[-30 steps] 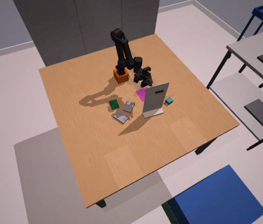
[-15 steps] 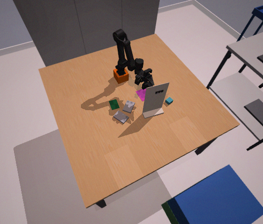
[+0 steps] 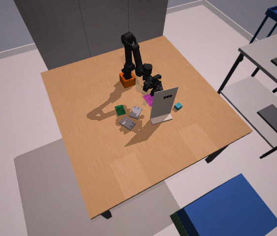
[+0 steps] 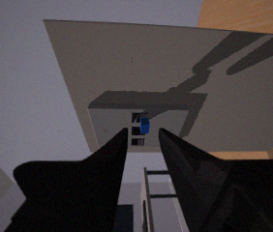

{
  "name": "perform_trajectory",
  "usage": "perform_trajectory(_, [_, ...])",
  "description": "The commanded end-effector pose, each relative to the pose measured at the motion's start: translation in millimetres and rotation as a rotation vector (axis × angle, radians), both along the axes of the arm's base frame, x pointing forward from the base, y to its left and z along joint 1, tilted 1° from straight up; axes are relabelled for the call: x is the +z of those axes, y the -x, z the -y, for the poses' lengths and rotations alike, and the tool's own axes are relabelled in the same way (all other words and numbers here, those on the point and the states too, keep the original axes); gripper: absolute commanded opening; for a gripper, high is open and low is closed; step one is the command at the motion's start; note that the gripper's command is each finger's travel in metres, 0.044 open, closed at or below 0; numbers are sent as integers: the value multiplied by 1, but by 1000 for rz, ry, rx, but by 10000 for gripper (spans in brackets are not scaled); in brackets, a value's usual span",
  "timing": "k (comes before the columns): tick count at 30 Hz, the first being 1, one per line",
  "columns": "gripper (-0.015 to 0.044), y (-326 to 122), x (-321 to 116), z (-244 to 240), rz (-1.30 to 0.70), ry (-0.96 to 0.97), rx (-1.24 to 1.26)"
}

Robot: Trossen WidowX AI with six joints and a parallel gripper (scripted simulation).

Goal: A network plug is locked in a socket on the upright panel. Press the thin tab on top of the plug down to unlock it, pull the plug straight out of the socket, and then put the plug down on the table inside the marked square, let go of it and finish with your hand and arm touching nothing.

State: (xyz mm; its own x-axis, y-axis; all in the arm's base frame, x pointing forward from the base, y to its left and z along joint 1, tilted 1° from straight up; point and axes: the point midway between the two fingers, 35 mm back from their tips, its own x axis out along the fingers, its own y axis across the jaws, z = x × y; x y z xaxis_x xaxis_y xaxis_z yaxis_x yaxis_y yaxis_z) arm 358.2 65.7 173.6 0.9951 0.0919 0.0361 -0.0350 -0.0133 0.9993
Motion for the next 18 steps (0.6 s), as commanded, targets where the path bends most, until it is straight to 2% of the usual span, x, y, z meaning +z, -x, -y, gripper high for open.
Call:
perform_trajectory(1, [156, -7, 1, 1, 3, -4, 1])
perform_trajectory(9, [156, -16, 0, 4, 4, -3, 1])
perform_trajectory(18, [96, -16, 0, 4, 4, -3, 1])
